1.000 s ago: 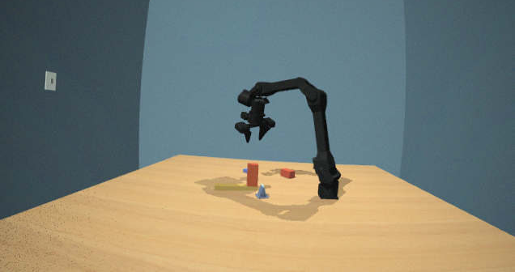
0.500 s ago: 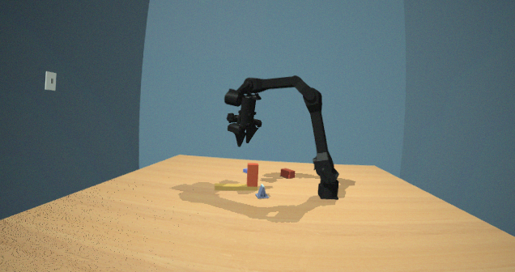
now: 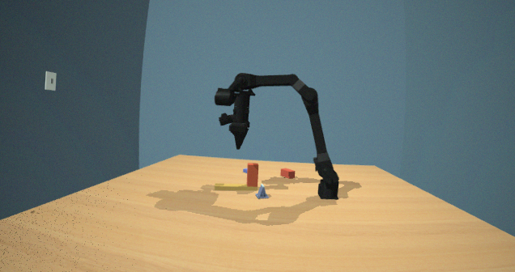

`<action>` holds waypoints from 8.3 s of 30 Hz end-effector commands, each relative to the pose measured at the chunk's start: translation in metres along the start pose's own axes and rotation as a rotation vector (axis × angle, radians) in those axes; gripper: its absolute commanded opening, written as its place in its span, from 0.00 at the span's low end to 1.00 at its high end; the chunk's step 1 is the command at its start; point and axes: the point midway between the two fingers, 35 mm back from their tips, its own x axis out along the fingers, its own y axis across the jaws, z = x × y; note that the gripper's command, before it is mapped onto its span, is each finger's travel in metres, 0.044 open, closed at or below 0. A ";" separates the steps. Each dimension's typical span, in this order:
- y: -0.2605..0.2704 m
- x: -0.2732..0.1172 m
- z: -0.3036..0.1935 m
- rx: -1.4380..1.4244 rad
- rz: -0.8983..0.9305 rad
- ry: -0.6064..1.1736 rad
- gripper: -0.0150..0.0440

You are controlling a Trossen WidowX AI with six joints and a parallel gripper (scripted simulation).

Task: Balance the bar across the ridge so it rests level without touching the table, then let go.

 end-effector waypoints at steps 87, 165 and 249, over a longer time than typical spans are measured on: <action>0.041 0.140 -0.002 -0.147 0.055 0.023 0.26; 0.113 0.066 -0.067 -0.245 0.069 0.026 0.25; 0.114 0.095 -0.069 -0.245 0.069 0.026 0.25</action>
